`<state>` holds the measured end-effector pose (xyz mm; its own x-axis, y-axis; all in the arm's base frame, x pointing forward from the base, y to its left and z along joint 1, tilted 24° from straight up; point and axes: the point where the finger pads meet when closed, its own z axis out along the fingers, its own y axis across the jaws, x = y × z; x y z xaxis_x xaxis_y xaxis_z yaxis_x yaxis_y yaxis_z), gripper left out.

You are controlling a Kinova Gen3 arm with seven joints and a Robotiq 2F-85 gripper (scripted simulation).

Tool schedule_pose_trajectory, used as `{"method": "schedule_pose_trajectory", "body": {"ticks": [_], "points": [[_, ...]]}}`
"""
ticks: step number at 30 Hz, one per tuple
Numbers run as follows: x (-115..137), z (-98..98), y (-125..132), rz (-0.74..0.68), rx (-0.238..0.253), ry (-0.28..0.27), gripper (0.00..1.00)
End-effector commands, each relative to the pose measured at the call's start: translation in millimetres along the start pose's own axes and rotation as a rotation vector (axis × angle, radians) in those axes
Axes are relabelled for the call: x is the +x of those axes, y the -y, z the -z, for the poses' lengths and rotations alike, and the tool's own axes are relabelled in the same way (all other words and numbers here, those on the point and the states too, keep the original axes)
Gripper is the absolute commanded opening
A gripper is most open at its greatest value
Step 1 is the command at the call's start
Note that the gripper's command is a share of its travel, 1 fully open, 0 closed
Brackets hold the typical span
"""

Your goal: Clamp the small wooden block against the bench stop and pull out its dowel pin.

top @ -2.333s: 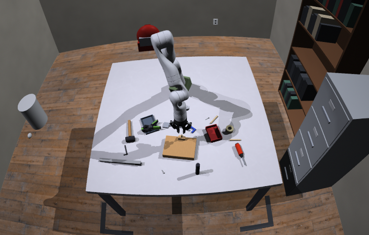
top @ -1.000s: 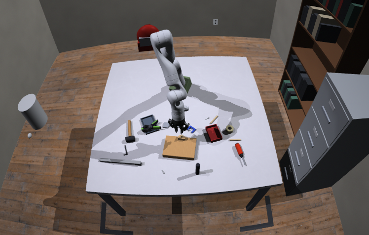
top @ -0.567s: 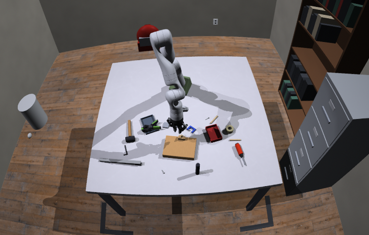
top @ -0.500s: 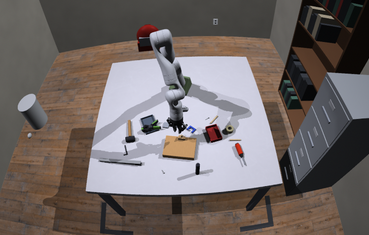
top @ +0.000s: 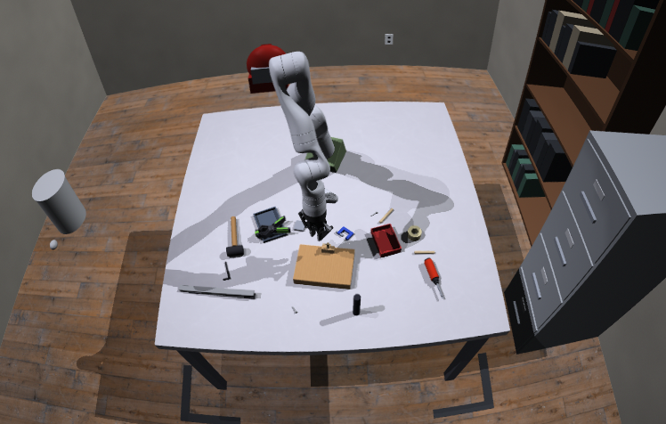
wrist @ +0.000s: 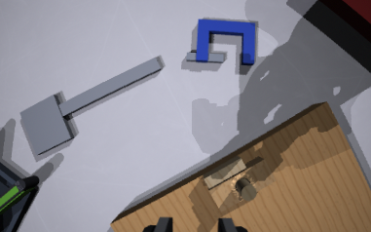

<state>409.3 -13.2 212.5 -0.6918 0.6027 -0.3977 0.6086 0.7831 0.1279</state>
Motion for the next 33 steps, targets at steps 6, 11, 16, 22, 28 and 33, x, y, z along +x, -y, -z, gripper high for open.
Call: {"method": "schedule_pose_trajectory", "body": {"ticks": [6, 11, 16, 22, 28, 33], "points": [[-3.0, 0.6, 6.3, -0.104, -0.001, 0.006, 0.34], [-5.1, 0.8, 11.9, -0.191, -0.001, 0.008, 0.34], [-7.3, 1.0, 17.9, -0.283, -0.002, 0.011, 0.34], [-8.9, 1.1, 22.9, -0.36, -0.003, 0.012, 0.34], [-11.3, 1.2, 30.7, -0.481, -0.005, 0.015, 0.34], [-13.1, 1.3, 37.5, -0.586, -0.007, 0.016, 0.34]]}}
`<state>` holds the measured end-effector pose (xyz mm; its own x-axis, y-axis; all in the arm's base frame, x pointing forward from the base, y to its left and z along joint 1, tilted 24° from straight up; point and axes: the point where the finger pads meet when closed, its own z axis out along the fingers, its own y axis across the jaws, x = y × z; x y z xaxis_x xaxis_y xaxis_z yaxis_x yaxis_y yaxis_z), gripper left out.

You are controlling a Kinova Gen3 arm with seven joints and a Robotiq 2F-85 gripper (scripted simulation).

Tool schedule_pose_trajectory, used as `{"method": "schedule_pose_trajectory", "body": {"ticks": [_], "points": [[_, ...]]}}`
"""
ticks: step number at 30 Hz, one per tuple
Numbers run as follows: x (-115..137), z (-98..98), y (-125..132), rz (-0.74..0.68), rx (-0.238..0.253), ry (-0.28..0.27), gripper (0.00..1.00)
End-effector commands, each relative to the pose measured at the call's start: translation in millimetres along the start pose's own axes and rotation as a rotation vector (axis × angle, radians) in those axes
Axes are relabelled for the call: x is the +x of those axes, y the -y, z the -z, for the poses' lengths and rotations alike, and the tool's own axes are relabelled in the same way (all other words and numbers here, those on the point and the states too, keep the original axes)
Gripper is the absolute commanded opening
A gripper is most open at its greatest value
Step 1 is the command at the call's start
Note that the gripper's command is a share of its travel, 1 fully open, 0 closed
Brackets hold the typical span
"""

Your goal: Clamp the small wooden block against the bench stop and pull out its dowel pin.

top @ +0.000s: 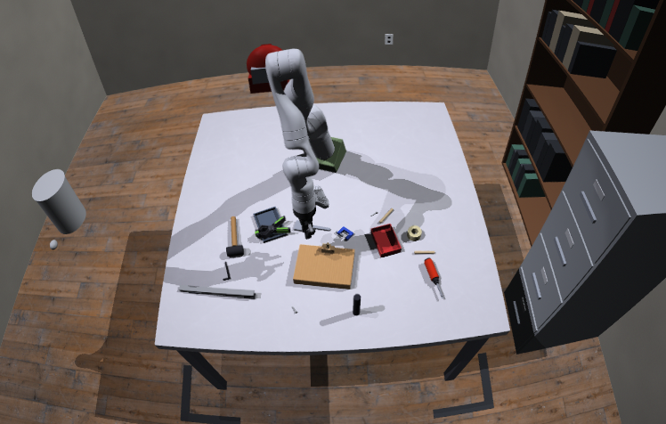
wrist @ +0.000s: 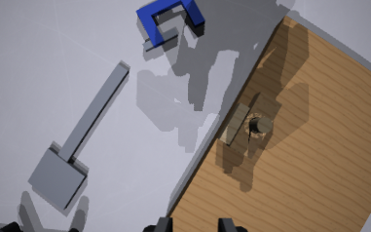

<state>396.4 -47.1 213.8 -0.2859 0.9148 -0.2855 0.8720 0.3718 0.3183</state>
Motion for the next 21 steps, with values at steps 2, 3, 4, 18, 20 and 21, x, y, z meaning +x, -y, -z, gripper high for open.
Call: {"method": "schedule_pose_trajectory", "body": {"ticks": [2, 3, 4, 18, 20, 21], "points": [[-2.6, 0.3, 2.2, -0.055, -0.003, 0.006, 0.34], [-3.6, 0.3, 3.3, -0.077, -0.003, 0.006, 0.34], [-4.6, 0.3, 4.3, -0.098, -0.003, 0.007, 0.34], [-17.3, 0.1, 18.7, -0.389, -0.007, 0.009, 0.34], [-18.3, 0.1, 19.8, -0.413, -0.008, 0.009, 0.34], [-19.2, 0.0, 21.0, -0.436, -0.008, 0.009, 0.34]]}}
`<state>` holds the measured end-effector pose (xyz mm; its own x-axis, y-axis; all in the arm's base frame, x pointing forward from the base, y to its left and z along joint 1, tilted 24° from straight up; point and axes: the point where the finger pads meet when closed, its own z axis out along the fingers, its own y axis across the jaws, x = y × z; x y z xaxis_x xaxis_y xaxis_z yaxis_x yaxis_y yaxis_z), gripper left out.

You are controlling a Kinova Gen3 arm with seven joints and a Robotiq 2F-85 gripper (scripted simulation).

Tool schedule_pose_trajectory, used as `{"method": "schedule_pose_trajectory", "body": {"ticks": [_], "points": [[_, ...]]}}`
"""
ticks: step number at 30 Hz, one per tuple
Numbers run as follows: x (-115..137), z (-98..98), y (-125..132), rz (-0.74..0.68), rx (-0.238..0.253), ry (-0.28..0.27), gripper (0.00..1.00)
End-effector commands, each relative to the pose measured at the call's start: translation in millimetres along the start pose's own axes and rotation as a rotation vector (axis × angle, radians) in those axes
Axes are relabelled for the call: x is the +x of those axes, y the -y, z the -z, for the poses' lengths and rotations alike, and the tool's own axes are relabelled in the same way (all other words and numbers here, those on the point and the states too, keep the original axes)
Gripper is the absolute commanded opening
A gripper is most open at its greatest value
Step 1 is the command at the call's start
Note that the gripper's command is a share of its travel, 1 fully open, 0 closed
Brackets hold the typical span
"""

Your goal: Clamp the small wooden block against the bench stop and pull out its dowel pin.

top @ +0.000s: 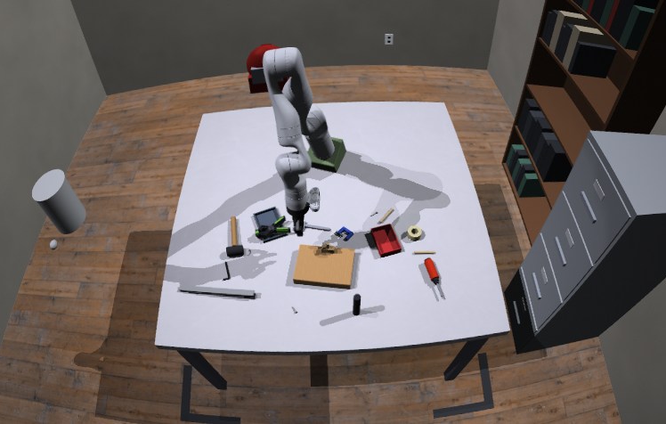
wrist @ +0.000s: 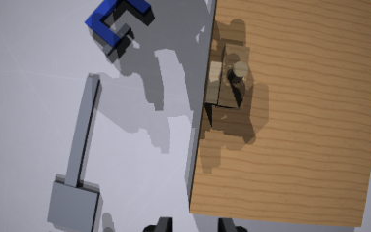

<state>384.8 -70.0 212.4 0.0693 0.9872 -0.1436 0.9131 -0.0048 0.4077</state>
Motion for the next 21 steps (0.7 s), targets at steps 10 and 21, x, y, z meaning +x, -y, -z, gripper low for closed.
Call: {"method": "schedule_pose_trajectory", "body": {"ticks": [10, 21], "points": [[-15.6, -0.3, 8.9, -0.279, -0.007, 0.005, 0.34], [-26.7, -1.1, 16.9, -0.494, -0.008, 0.004, 0.34]]}}
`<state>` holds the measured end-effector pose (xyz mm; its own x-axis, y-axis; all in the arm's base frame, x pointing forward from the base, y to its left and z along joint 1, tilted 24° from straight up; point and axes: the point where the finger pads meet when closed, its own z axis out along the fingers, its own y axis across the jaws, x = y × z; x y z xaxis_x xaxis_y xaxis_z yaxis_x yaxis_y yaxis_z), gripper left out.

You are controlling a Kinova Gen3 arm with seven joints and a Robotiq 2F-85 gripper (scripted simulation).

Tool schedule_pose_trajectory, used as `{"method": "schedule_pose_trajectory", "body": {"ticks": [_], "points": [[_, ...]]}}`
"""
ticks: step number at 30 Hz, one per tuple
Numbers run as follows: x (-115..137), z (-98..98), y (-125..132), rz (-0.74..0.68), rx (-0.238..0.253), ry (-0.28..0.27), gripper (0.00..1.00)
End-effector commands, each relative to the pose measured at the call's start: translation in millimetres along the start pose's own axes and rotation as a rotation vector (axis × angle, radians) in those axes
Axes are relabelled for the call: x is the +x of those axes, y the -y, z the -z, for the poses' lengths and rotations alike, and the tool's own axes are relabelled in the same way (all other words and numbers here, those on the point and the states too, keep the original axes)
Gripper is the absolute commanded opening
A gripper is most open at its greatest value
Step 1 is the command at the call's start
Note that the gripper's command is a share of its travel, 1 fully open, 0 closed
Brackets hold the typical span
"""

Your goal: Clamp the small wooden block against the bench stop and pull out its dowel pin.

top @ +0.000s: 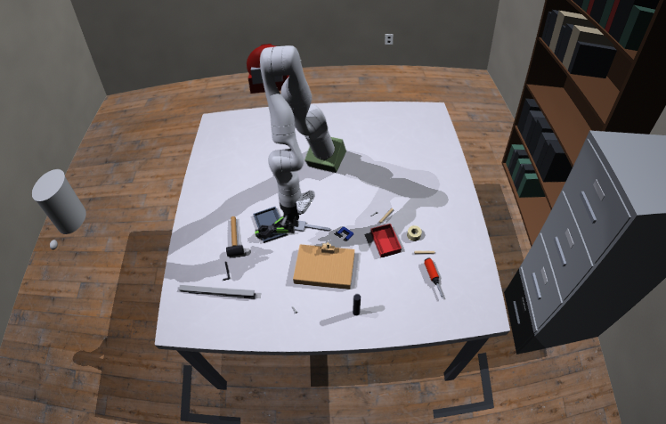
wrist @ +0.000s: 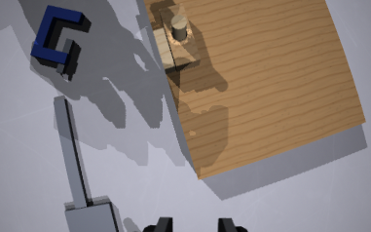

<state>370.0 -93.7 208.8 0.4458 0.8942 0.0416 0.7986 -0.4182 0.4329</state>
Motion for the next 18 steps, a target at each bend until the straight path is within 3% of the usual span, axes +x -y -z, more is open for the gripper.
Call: {"method": "schedule_pose_trajectory", "body": {"ticks": [1, 18], "points": [[-4.9, -0.1, 1.0, -0.085, -0.006, 0.003, 0.34], [-26.4, -1.9, 7.2, -0.44, -0.004, 0.002, 0.34]]}}
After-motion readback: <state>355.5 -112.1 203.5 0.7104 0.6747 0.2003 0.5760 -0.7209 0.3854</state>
